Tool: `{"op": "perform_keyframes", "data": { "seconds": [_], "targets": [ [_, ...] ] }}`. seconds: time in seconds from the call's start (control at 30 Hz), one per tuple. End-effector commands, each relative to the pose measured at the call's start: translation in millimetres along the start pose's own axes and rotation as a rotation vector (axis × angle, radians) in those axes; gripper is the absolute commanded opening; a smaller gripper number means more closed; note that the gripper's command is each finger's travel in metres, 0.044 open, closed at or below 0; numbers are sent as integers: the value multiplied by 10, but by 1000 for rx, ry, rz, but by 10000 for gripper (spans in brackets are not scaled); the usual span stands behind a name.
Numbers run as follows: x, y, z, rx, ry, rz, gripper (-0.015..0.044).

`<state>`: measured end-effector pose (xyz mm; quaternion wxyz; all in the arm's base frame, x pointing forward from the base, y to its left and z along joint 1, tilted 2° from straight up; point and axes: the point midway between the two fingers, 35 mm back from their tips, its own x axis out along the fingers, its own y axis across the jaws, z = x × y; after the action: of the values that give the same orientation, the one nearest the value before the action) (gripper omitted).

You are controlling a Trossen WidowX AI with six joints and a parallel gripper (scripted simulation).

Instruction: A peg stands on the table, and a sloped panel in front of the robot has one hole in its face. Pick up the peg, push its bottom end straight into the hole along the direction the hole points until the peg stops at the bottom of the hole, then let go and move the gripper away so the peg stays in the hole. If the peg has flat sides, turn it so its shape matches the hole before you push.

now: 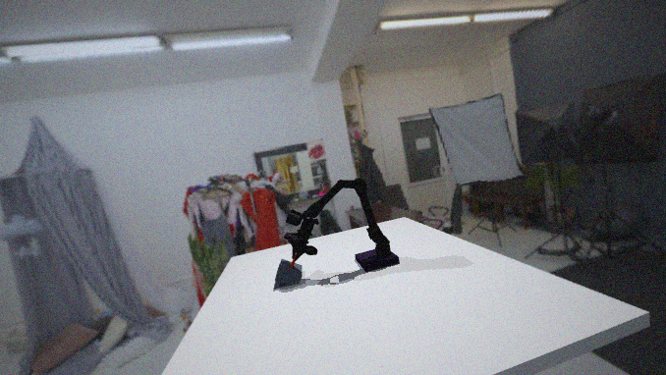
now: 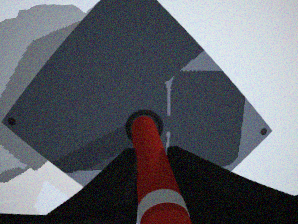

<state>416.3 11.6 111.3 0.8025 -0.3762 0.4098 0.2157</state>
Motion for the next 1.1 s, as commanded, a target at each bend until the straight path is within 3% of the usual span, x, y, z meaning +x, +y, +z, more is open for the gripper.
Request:
{"op": "perform_keyframes", "data": {
  "seconds": [0.0,1.07],
  "targets": [
    [37,-5,2,3,0,-2,0],
    [236,-17,9,3,0,-3,0]
  ]
}}
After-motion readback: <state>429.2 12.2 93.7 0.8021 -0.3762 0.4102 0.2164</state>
